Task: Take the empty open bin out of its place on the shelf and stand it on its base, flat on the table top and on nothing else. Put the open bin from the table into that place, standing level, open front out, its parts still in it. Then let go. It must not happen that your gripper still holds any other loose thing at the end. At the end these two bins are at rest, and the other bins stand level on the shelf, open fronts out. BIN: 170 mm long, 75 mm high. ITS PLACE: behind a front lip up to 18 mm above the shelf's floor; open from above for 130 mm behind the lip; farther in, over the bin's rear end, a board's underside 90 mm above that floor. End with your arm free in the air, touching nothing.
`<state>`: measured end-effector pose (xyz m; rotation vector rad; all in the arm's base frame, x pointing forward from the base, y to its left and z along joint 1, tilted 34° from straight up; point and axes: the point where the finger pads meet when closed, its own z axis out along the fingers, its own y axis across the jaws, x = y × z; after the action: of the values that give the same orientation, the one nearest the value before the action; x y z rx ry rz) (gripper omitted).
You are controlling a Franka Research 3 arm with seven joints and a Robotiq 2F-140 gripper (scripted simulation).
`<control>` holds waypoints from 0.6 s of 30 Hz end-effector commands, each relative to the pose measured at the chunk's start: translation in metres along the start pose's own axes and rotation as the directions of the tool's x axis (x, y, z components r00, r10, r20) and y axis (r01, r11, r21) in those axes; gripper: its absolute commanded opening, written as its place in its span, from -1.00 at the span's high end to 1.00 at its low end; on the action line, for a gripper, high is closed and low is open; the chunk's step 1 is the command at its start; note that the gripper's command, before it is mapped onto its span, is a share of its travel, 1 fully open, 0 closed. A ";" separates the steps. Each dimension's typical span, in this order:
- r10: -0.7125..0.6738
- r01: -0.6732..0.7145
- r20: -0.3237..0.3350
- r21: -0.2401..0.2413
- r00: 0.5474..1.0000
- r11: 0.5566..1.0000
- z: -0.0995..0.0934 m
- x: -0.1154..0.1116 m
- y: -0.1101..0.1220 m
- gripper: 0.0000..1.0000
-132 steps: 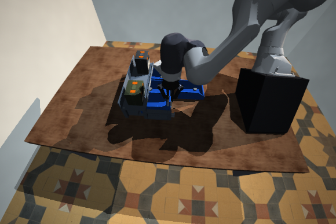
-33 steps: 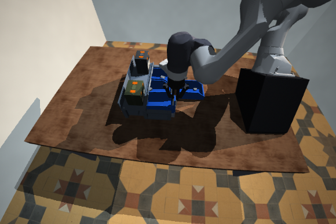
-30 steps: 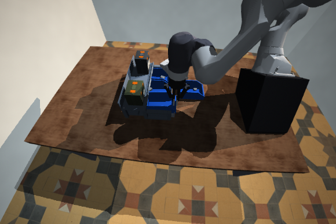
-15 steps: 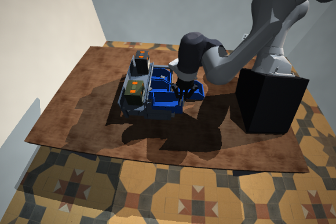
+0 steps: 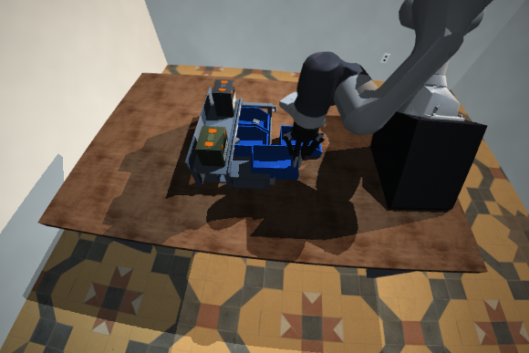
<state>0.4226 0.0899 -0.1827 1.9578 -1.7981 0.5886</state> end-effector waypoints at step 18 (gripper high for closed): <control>0.005 -0.005 0.008 0.015 1.000 1.000 -0.002 -0.003 0.034 1.00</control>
<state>0.3893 0.0879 -0.1825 1.9654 -1.7945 0.5902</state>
